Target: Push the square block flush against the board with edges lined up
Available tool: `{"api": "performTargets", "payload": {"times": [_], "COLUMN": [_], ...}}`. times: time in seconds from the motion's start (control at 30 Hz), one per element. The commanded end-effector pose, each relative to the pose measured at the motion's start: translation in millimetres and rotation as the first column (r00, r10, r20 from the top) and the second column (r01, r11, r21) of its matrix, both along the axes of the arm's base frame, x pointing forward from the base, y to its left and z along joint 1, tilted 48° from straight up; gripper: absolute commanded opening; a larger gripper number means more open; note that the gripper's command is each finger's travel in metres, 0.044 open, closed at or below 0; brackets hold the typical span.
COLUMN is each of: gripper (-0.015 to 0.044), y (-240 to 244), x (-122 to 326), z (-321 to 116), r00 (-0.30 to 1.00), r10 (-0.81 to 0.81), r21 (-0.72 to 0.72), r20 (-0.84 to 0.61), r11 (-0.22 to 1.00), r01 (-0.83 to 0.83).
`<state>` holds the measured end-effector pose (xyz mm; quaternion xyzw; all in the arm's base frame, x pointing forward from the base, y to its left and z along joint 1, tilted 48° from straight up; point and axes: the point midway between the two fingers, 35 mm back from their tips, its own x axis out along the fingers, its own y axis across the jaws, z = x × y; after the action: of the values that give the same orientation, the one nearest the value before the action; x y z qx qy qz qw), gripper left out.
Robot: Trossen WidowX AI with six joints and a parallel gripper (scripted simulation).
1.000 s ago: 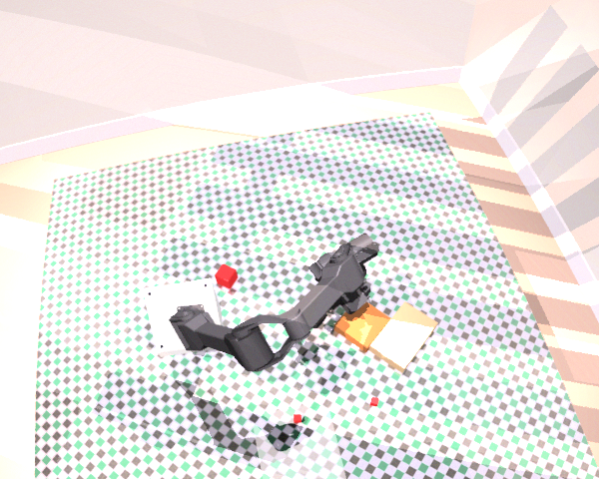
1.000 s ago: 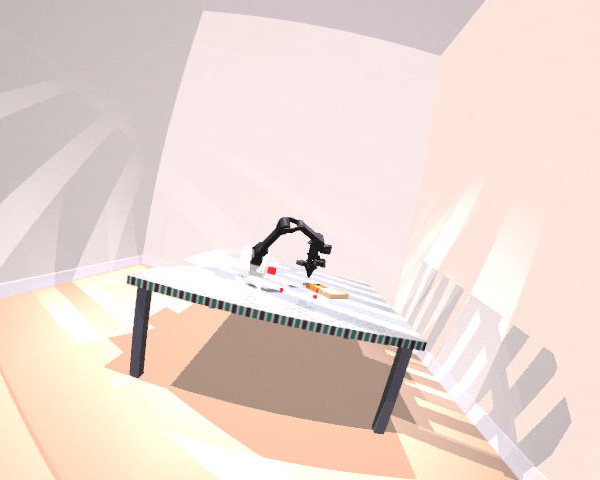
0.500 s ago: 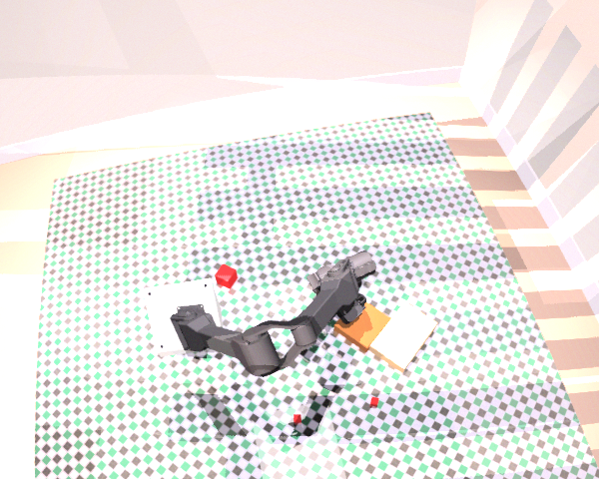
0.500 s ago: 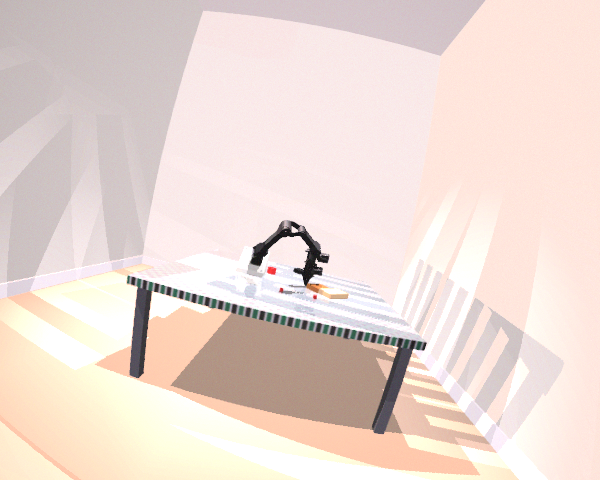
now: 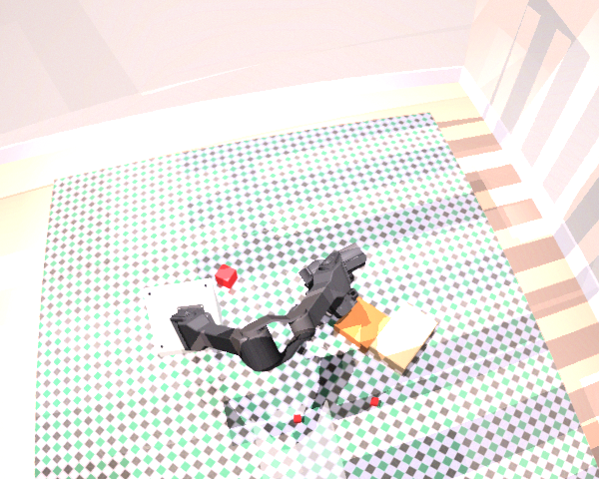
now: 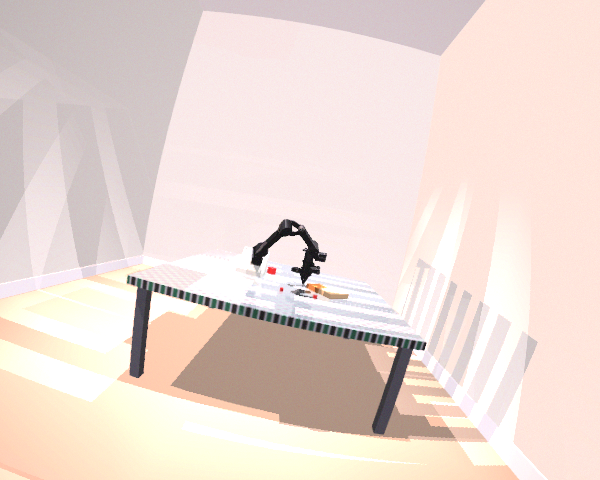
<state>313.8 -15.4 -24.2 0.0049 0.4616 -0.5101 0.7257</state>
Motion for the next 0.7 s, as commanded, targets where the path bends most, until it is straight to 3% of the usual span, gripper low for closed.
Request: {"api": "performTargets", "payload": {"times": [0.0,0.33,0.5,0.67], "gripper": [0.0000,0.0000,0.0000,0.0000], "y": [3,9,46,48], "x": [-6,-17,-15,-16], "z": [-4,-12,25,27], "r00": [1.000,1.000,1.000,1.000], "r10": [-0.002,-0.002,-0.002,-0.002], "r21": [0.002,0.001,0.003,0.003], "r20": [-0.002,-0.003,-0.003,-0.003], "r11": [1.000,1.000,1.000,1.000], "r01": [0.002,0.002,0.002,0.002]}}
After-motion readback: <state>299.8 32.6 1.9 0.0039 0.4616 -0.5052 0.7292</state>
